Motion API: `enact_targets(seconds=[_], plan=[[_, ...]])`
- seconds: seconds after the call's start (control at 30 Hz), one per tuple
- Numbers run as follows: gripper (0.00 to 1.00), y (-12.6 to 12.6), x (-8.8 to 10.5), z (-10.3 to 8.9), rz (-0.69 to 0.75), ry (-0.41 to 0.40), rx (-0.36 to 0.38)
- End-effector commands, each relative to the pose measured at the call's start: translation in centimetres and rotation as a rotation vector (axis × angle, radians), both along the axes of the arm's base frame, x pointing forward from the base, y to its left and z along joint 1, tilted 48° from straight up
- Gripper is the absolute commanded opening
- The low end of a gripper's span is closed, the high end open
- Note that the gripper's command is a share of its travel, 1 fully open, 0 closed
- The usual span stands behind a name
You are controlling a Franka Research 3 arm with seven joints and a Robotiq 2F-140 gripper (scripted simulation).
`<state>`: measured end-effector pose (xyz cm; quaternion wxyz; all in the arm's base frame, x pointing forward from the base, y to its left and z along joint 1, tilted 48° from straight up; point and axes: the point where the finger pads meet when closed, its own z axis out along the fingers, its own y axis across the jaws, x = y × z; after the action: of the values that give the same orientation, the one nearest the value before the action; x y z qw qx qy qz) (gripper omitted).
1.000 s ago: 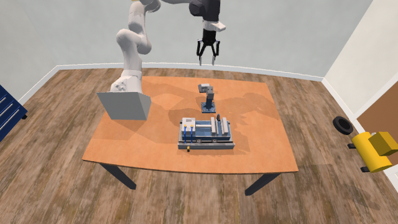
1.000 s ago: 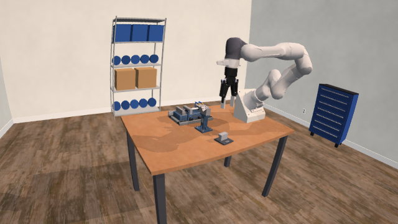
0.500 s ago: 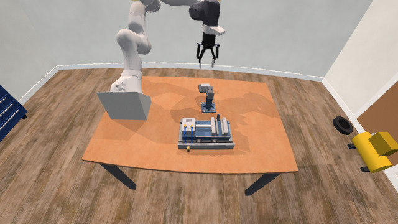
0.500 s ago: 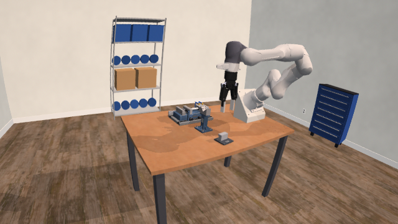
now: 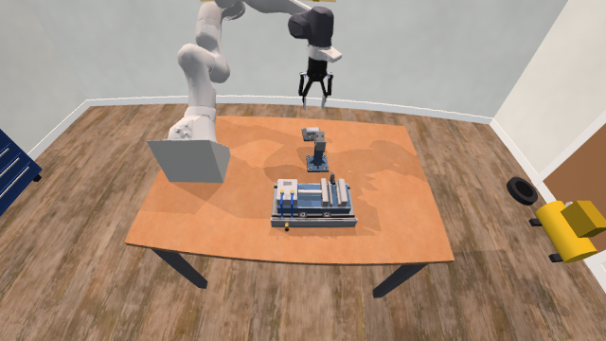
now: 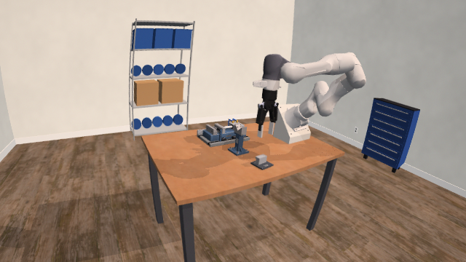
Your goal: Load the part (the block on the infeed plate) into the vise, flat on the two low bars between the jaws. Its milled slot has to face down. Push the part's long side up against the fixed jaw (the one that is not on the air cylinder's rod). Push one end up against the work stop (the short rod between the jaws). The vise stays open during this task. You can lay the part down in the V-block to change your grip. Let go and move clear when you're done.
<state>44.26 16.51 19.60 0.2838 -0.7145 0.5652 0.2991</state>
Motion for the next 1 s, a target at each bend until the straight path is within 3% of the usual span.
enact_targets(seconds=[0.0, 0.97], plan=[[0.51, 0.7, 0.3, -0.8, -0.002, -0.014, -0.002], [0.51, 5.7, -0.3, -5.2, -0.002, -0.014, -0.002]])
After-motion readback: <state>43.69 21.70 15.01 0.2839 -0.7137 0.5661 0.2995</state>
